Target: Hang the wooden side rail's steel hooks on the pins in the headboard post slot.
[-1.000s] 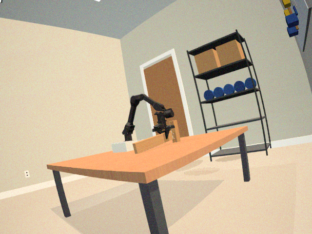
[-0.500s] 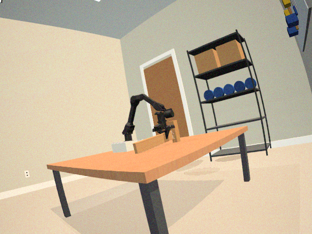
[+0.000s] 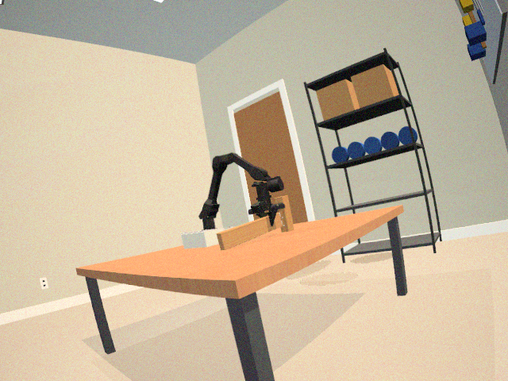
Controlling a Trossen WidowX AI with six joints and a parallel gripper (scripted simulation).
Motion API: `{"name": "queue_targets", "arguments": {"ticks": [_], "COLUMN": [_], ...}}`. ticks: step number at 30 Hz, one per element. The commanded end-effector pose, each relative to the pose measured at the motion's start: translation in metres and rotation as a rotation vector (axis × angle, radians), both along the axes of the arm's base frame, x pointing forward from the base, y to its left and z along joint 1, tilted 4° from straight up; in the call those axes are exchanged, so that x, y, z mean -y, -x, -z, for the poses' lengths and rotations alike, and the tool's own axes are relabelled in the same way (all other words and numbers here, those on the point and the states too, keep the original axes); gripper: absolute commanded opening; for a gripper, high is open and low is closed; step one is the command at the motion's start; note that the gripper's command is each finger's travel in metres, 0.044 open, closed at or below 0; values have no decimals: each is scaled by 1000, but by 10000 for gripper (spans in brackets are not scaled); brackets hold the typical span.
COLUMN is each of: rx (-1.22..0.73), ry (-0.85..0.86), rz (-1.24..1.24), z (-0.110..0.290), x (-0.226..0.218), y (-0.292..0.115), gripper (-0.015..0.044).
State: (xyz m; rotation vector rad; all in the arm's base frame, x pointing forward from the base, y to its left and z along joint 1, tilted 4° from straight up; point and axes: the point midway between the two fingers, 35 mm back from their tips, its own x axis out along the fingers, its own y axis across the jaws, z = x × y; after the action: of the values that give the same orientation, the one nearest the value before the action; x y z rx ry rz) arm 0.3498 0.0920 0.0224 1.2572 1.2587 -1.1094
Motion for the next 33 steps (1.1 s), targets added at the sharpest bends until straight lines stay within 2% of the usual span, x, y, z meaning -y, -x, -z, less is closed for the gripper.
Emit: {"name": "queue_targets", "arguments": {"ticks": [1, 33], "rx": [5, 5], "ry": [-2, -2], "rz": [4, 4], "z": [-1, -2], "x": [-1, -4], "y": [-1, 0], "gripper": [0, 0]}}
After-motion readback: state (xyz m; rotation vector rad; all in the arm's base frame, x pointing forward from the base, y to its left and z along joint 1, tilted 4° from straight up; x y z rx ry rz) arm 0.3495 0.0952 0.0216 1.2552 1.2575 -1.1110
